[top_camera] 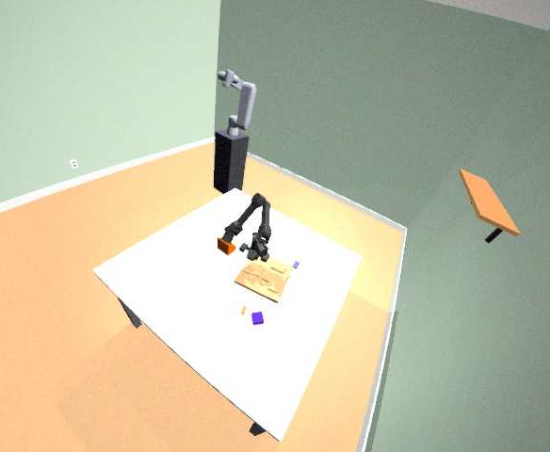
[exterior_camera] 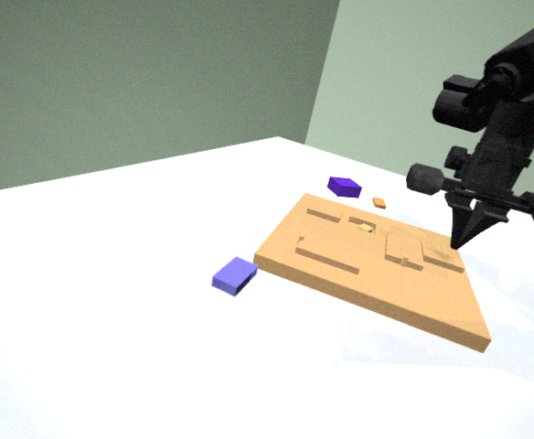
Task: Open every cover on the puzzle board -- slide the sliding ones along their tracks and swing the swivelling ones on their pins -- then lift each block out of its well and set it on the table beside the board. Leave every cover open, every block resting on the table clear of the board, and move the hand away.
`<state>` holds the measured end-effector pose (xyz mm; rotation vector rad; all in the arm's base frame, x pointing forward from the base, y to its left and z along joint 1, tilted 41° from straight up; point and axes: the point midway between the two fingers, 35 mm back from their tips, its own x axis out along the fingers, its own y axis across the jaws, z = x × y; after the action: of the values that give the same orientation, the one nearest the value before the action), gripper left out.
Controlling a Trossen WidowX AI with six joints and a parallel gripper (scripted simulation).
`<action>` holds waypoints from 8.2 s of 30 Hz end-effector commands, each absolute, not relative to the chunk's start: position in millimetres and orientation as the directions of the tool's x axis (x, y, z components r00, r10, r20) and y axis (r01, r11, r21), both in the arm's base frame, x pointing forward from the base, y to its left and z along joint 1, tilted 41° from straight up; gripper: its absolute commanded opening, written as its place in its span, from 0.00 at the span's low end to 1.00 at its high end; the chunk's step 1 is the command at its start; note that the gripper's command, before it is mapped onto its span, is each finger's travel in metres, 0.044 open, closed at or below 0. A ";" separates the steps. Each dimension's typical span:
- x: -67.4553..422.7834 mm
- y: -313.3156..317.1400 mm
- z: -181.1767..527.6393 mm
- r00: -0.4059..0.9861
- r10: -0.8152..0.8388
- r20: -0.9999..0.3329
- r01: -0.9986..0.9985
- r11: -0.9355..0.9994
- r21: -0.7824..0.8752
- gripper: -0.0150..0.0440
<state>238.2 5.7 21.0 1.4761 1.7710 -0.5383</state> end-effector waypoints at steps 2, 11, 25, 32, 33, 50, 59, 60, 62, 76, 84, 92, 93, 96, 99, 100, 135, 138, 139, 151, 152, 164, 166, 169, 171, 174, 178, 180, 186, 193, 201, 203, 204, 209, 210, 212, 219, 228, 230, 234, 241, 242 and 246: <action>237.2 9.4 16.6 -0.047 0.644 -0.763 0.961 0.238 0.141 0.25; 236.8 15.1 9.7 -0.047 0.645 -0.763 0.961 0.238 0.142 0.25; 235.5 24.2 -0.7 -0.047 0.646 -0.762 0.961 0.238 0.142 0.25; 234.5 28.8 -5.7 -0.048 0.646 -0.762 0.961 0.238 0.142 0.25; 234.4 29.4 -6.4 -0.048 0.646 -0.762 0.961 0.238 0.142 0.25; 238.5 23.7 -14.5 -0.047 0.645 -0.763 0.961 0.238 0.142 0.25; 241.9 17.5 -19.5 -0.047 0.644 -0.764 0.961 0.238 0.142 0.25; 242.2 16.8 -20.0 -0.046 0.644 -0.764 0.961 0.238 0.142 0.25; 242.9 15.4 -21.2 -0.046 0.644 -0.764 0.961 0.238 0.142 0.25; 247.5 5.6 -29.4 -0.046 0.643 -0.765 0.961 0.238 0.142 0.25; 249.8 0.0 -34.3 -0.046 0.642 -0.765 0.961 0.238 0.142 0.25; 251.8 -5.7 -39.3 -0.046 0.642 -0.765 0.961 0.238 0.142 0.25; 252.1 -6.4 -40.0 -0.046 0.642 -0.765 0.961 0.238 0.142 0.25; 252.8 -8.6 -41.9 -0.046 0.642 -0.765 0.961 0.238 0.142 0.25; 253.4 -10.7 -43.9 -0.046 0.642 -0.765 0.961 0.238 0.143 0.25; 253.6 -11.4 -44.5 -0.046 0.642 -0.765 0.961 0.238 0.143 0.25; 259.2 -36.5 -55.6 -0.045 0.642 -0.766 0.960 0.239 0.143 0.25; 259.7 -39.2 -53.1 -0.045 0.642 -0.766 0.961 0.239 0.143 0.25; 259.9 -40.2 -52.2 -0.045 0.641 -0.766 0.961 0.239 0.143 0.25; 261.2 -51.3 -41.7 -0.045 0.641 -0.766 0.961 0.239 0.143 0.25; 261.2 -52.2 -40.8 -0.045 0.641 -0.766 0.961 0.239 0.143 0.25; 261.6 -63.2 -29.7 -0.046 0.641 -0.766 0.961 0.239 0.143 0.25; 261.6 -65.0 -27.8 -0.046 0.641 -0.766 0.961 0.239 0.143 0.25; 261.7 -60.4 -29.7 -0.050 0.646 -0.762 0.942 0.284 0.180 0.25; 267.0 -59.0 -27.2 -0.049 0.645 -0.763 0.862 0.414 0.294 0.25; 275.9 -56.5 -23.0 -0.049 0.643 -0.764 0.662 0.594 0.457 0.25; 287.5 -52.5 -17.0 -0.048 0.641 -0.766 0.298 0.741 0.602 0.25; 293.2 -50.2 -14.0 -0.047 0.641 -0.766 0.093 0.767 0.635 0.25; 309.8 -42.2 -4.3 -0.045 0.641 -0.766 -0.513 0.644 0.568 0.25; 322.5 -34.7 3.8 -0.044 0.641 -0.766 -0.837 0.395 0.378 0.25; 334.5 -26.5 12.3 -0.043 0.643 -0.765 -0.995 0.042 0.091 0.25; 337.1 -24.5 14.3 -0.043 0.643 -0.764 -0.999 -0.050 0.013 0.25; 338.3 -23.5 15.2 -0.042 0.644 -0.764 -0.995 -0.097 -0.026 0.25; 341.7 -20.8 17.8 -0.042 0.644 -0.764 -0.960 -0.238 -0.148 0.25; 341.7 -20.8 17.8 -0.042 0.644 -0.764 -0.960 -0.238 -0.148 0.25; 341.7 -20.8 17.8 -0.042 0.644 -0.764 -0.960 -0.238 -0.148 0.25; 341.7 -20.8 17.8 -0.042 0.644 -0.764 -0.960 -0.238 -0.148 0.25; 341.7 -20.8 17.8 -0.042 0.644 -0.764 -0.960 -0.238 -0.148 0.25; 341.7 -20.8 17.8 -0.042 0.644 -0.764 -0.960 -0.238 -0.148 0.25; 341.7 -20.8 17.8 -0.042 0.644 -0.764 -0.960 -0.238 -0.148 0.25; 341.7 -20.8 17.8 -0.042 0.644 -0.764 -0.960 -0.238 -0.148 0.25; 341.7 -20.8 17.8 -0.042 0.644 -0.764 -0.960 -0.238 -0.148 0.25; 341.7 -20.8 17.8 -0.042 0.644 -0.764 -0.960 -0.238 -0.148 0.25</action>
<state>341.1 -21.0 16.8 -0.8793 0.4967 1.6145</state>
